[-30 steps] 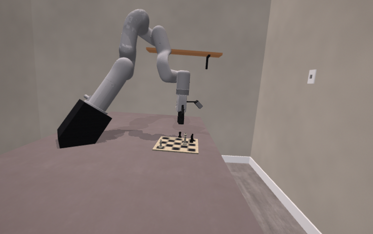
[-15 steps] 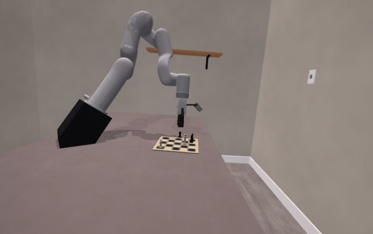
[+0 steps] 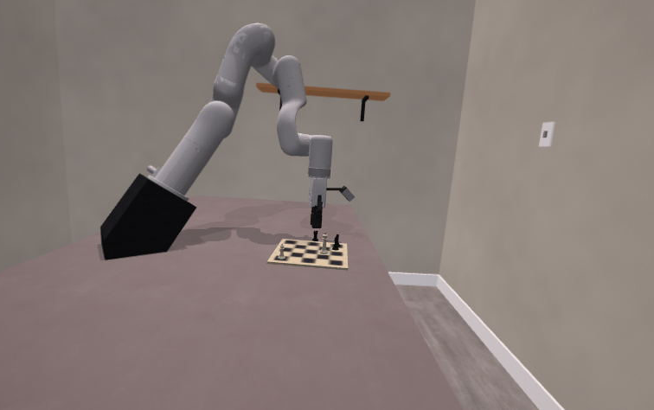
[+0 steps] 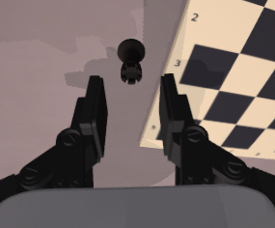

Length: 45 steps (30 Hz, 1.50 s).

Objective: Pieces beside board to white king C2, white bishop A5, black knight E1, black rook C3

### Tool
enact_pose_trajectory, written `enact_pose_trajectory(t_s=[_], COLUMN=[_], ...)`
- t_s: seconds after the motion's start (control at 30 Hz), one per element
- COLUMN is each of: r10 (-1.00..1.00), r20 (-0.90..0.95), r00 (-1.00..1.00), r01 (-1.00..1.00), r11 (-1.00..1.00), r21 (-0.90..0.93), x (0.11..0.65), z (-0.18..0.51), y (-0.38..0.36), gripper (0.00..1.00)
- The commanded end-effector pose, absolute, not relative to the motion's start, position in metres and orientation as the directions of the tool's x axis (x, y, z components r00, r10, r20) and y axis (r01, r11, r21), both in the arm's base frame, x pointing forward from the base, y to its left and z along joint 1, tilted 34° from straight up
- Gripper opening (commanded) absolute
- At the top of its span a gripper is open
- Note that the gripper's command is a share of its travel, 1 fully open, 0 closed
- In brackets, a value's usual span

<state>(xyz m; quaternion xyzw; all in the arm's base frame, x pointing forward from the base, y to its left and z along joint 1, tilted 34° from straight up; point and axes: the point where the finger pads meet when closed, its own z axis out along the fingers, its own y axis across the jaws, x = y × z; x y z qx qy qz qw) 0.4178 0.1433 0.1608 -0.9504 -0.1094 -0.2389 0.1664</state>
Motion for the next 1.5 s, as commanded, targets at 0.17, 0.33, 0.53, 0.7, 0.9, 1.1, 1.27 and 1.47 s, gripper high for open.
enact_pose_trajectory(t_s=[0.17, 0.33, 0.53, 0.7, 0.9, 1.1, 1.27, 1.47], r10=[0.127, 0.127, 0.127, 0.127, 0.127, 0.127, 0.127, 0.127], r20=[0.494, 0.494, 0.494, 0.494, 0.494, 0.494, 0.494, 0.494], r00=[0.860, 0.860, 0.860, 0.860, 0.860, 0.860, 0.860, 0.860], r01=[0.288, 0.288, 0.288, 0.288, 0.288, 0.288, 0.288, 0.288], r11=[-0.920, -0.920, -0.920, -0.920, -0.920, -0.920, -0.920, -0.920], r21=[-0.264, -0.265, -0.264, -0.264, -0.264, -0.264, -0.264, -0.264], x=[0.4212, 0.4224, 0.4229, 0.4230, 0.4230, 0.4230, 0.4230, 0.4230], z=[0.1569, 0.1546, 0.1535, 0.1534, 0.1534, 0.1534, 0.1534, 0.1534], y=[0.1459, 0.1471, 0.1476, 0.1477, 0.1477, 0.1477, 0.1477, 0.1477], gripper=[0.37, 0.37, 0.37, 0.37, 0.37, 0.37, 0.37, 0.37])
